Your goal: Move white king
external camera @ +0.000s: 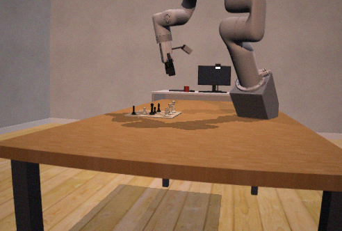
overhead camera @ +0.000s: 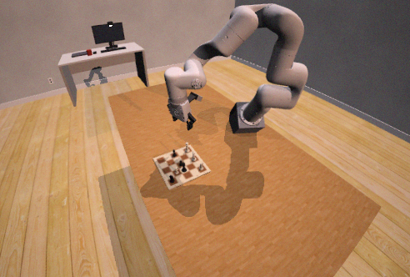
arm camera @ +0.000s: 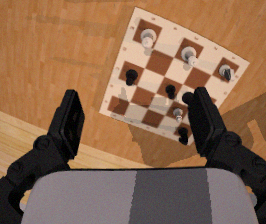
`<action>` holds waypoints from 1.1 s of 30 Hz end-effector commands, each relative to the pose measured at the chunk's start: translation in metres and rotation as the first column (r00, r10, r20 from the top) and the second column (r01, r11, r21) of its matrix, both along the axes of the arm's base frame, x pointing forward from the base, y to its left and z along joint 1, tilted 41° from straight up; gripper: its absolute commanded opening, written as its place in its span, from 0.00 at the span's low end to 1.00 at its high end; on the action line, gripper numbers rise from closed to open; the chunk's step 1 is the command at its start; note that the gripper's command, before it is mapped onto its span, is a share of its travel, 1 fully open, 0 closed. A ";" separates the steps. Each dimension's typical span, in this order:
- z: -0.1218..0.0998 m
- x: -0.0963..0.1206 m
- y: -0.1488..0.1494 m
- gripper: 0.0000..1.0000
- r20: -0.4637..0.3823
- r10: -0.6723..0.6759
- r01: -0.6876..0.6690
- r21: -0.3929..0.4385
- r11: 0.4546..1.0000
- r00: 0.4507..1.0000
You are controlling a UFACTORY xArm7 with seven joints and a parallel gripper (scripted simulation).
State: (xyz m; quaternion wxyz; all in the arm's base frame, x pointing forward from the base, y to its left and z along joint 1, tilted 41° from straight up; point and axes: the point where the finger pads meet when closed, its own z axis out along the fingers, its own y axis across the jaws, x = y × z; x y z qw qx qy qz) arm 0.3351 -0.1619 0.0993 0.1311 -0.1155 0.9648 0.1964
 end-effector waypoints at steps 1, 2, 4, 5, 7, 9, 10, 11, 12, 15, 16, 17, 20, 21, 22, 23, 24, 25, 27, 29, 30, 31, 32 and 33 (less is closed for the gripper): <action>-0.001 0.000 -0.002 1.00 0.008 -0.007 0.007 0.006 1.000 1.000; -0.001 0.000 -0.002 1.00 0.008 -0.007 0.007 0.006 1.000 1.000; -0.001 0.000 -0.002 1.00 0.008 -0.007 0.007 0.006 1.000 1.000; -0.001 0.000 -0.002 1.00 0.008 -0.007 0.007 0.006 1.000 1.000; -0.015 -0.005 0.004 1.00 0.054 -0.108 0.100 0.130 0.987 0.993; -0.015 -0.005 0.004 1.00 0.054 -0.108 0.100 0.130 0.987 0.993; -0.015 -0.005 0.004 1.00 0.054 -0.108 0.100 0.130 0.987 0.993; -0.015 -0.005 0.004 1.00 0.054 -0.108 0.100 0.130 0.987 0.993; -0.015 -0.005 0.004 1.00 0.054 -0.108 0.100 0.130 0.987 0.993; -0.015 -0.005 0.004 1.00 0.054 -0.108 0.100 0.130 0.987 0.993; -0.015 -0.005 0.004 1.00 0.054 -0.108 0.100 0.130 0.987 0.993; -0.015 -0.005 0.004 1.00 0.054 -0.108 0.100 0.130 0.987 0.993; -0.015 -0.005 0.004 1.00 0.054 -0.108 0.100 0.130 0.987 0.993; -0.015 -0.005 0.004 1.00 0.054 -0.108 0.100 0.130 0.987 0.993; -0.019 -0.007 0.007 1.00 0.066 -0.142 0.129 0.171 0.977 0.988; -0.022 -0.007 0.009 1.00 0.073 -0.164 0.147 0.198 0.969 0.984; -0.022 -0.007 0.009 1.00 0.073 -0.164 0.147 0.198 0.969 0.984; -0.022 -0.007 0.009 1.00 0.073 -0.164 0.147 0.198 0.969 0.984; -0.022 -0.007 0.009 1.00 0.073 -0.164 0.147 0.198 0.969 0.984; -0.022 -0.007 0.009 1.00 0.073 -0.164 0.147 0.198 0.969 0.984; -0.022 -0.007 0.009 1.00 0.073 -0.164 0.147 0.198 0.969 0.984; -0.022 -0.007 0.009 1.00 0.073 -0.164 0.147 0.198 0.969 0.984; -0.022 -0.007 0.009 1.00 0.073 -0.164 0.147 0.198 0.969 0.984; -0.022 -0.007 0.009 1.00 0.073 -0.164 0.147 0.198 0.969 0.984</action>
